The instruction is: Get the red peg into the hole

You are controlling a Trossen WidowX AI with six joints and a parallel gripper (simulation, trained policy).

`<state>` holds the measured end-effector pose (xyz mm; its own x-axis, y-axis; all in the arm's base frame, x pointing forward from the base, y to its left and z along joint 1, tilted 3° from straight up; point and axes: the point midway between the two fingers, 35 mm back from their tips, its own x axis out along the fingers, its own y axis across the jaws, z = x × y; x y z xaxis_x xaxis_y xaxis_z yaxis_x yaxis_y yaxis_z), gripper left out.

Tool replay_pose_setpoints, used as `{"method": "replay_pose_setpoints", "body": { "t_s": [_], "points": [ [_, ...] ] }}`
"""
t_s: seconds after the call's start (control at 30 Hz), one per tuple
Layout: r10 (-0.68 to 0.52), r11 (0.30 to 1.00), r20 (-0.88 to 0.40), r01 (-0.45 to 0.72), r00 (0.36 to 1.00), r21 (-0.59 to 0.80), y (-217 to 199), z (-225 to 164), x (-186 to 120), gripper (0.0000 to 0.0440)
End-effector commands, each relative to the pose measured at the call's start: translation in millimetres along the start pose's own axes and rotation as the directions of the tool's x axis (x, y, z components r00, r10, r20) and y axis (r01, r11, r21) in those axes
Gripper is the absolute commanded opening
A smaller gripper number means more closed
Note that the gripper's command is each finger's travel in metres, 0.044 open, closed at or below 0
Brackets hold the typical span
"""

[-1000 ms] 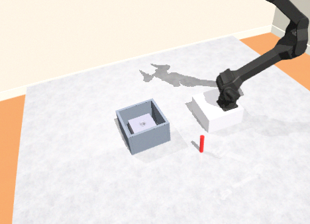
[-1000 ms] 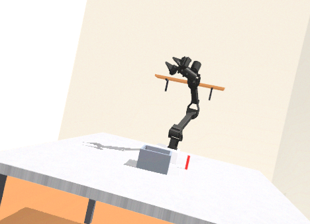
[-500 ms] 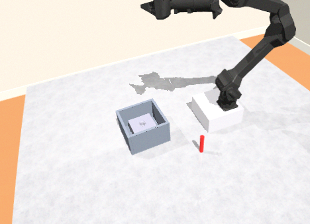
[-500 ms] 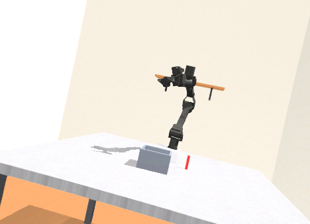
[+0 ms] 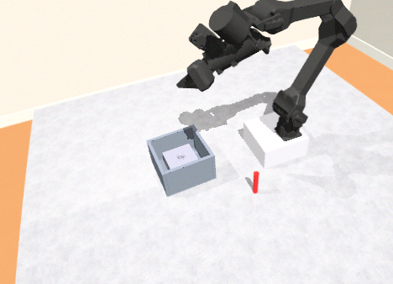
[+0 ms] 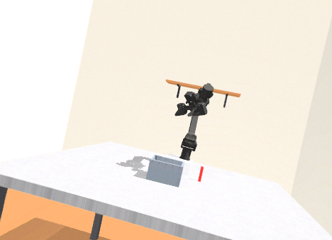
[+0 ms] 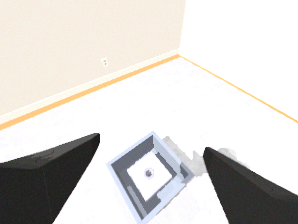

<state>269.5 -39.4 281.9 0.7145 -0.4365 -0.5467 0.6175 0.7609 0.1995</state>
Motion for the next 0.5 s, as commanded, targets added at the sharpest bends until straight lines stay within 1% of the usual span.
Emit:
{"method": "replay_pose_setpoints", "body": {
  "t_s": [0.0, 0.2, 0.47],
  "points": [
    [0.001, 1.0, -0.116, -0.002, 0.993, -0.006, 10, -34, 6, 0.044],
    [-0.027, 1.0, -0.301, 0.025, 0.953, -0.01, 19, -91, 8, 0.044],
    [-0.112, 0.993, -0.497, 0.113, 0.861, -0.029, 19, -158, 0, 0.044]
  ]
}}
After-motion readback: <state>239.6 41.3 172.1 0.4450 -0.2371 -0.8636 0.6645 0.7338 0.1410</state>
